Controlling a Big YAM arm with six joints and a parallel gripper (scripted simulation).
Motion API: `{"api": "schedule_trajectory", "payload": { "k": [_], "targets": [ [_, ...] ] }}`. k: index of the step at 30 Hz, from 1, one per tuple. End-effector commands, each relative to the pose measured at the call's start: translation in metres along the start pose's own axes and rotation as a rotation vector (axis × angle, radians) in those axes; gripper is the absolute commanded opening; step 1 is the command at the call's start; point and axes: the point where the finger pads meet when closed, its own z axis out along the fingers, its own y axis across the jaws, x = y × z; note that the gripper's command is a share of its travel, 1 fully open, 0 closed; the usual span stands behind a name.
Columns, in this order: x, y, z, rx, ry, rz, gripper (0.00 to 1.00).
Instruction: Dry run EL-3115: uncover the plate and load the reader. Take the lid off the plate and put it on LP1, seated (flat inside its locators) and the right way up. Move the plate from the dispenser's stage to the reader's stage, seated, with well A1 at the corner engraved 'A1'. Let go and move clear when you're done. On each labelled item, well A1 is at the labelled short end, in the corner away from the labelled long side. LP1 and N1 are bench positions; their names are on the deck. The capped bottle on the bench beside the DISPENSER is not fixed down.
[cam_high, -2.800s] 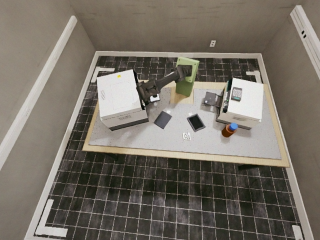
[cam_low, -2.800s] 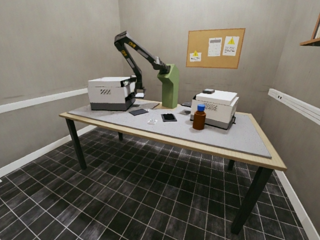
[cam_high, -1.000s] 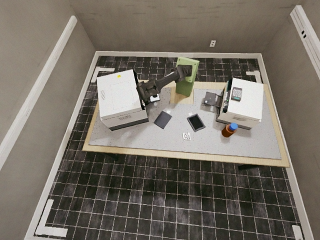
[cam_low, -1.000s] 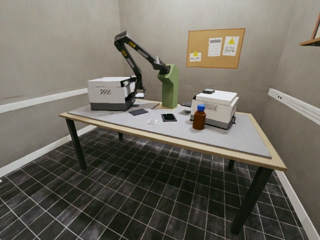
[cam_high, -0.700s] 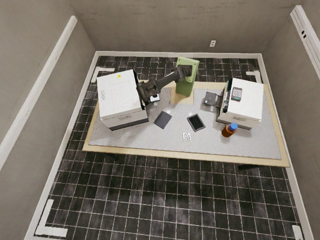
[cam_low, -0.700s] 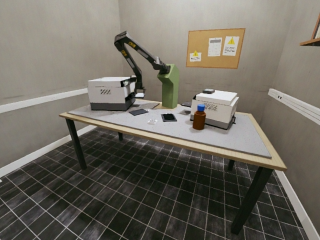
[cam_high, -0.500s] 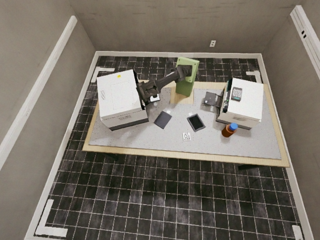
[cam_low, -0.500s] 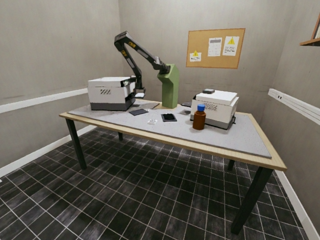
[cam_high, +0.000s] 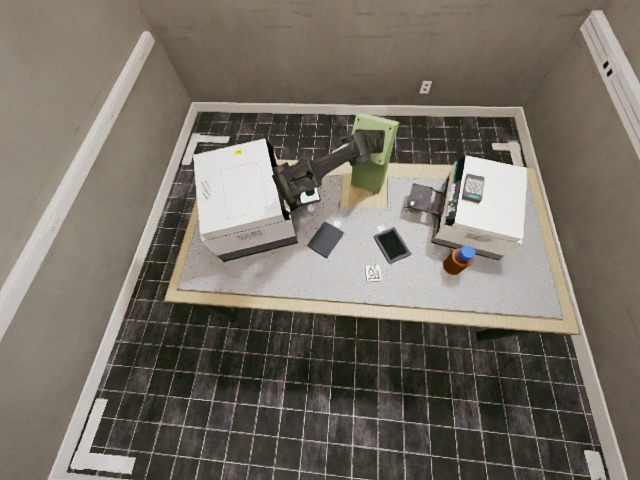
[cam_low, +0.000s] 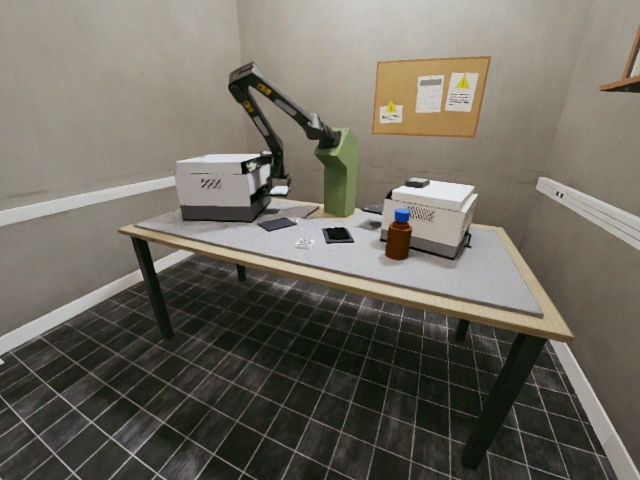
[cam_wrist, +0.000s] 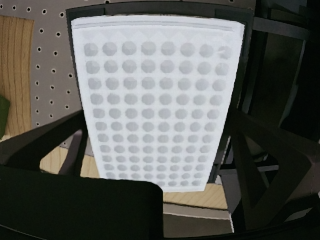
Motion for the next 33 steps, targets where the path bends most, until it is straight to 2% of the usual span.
{"api": "schedule_trajectory", "payload": {
  "k": [1, 3, 4, 17, 21, 25, 33],
  "targets": [
    [-0.015, -0.018, 0.024, 0.005, -0.037, -0.107, 1.0],
    [-0.015, -0.018, 0.024, 0.005, -0.037, -0.107, 1.0],
    [-0.002, 0.006, 0.001, -0.015, -0.008, 0.017, 1.0],
    [-0.004, -0.008, -0.003, 0.001, -0.011, 0.052, 1.0],
    [0.0, -0.002, -0.008, 0.005, 0.005, 0.039, 1.0],
    [0.0, -0.004, -0.01, 0.018, 0.004, 0.016, 1.0],
    [0.002, -0.001, -0.012, 0.017, 0.003, 0.027, 1.0]
  ]
}}
